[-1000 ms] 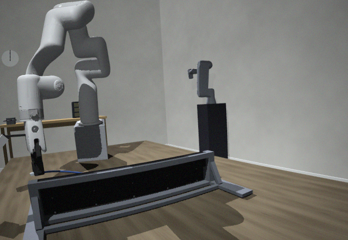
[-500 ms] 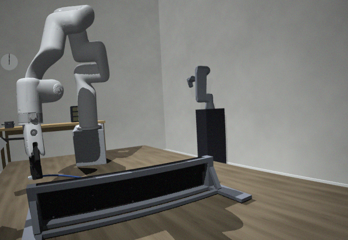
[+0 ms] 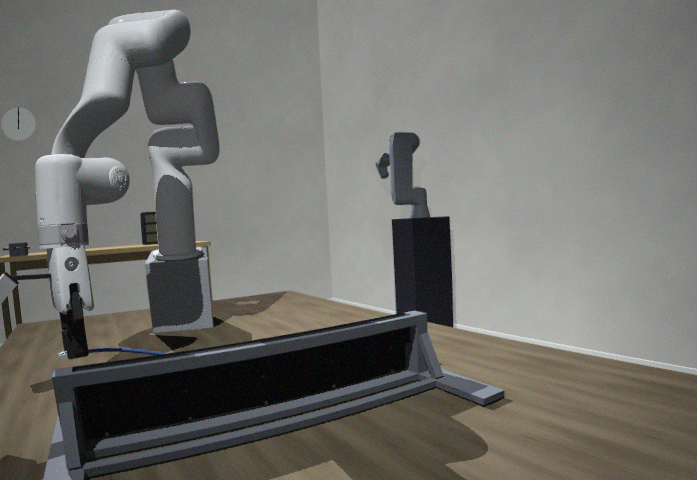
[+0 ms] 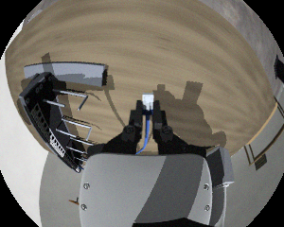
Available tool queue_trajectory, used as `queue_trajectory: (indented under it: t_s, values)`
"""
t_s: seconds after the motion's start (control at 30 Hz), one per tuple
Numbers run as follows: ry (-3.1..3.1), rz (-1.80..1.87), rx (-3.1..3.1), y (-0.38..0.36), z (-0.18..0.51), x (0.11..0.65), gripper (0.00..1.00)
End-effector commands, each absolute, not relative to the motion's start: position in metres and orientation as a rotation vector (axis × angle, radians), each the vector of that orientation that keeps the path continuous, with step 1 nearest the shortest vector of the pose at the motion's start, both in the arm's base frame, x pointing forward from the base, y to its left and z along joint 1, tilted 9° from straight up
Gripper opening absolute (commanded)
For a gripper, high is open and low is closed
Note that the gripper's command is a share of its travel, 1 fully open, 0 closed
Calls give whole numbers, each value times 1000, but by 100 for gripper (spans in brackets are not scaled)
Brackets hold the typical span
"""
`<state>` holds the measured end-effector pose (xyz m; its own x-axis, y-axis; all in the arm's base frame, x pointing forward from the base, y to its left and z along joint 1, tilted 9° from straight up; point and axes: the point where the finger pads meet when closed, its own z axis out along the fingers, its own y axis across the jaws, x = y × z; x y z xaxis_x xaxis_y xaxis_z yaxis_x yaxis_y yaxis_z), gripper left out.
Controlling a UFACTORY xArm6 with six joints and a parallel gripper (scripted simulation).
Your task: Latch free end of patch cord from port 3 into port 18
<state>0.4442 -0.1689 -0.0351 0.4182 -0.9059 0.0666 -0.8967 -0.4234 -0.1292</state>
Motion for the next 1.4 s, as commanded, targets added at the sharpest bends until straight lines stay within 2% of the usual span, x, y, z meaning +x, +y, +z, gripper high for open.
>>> queue_trajectory:
  t_s: [0.0, 1.37]
  values:
    - [1568, -202, -2633, -162, -31, 450, 0]
    - [105, -216, -3133, -34, 14, 518, 0]
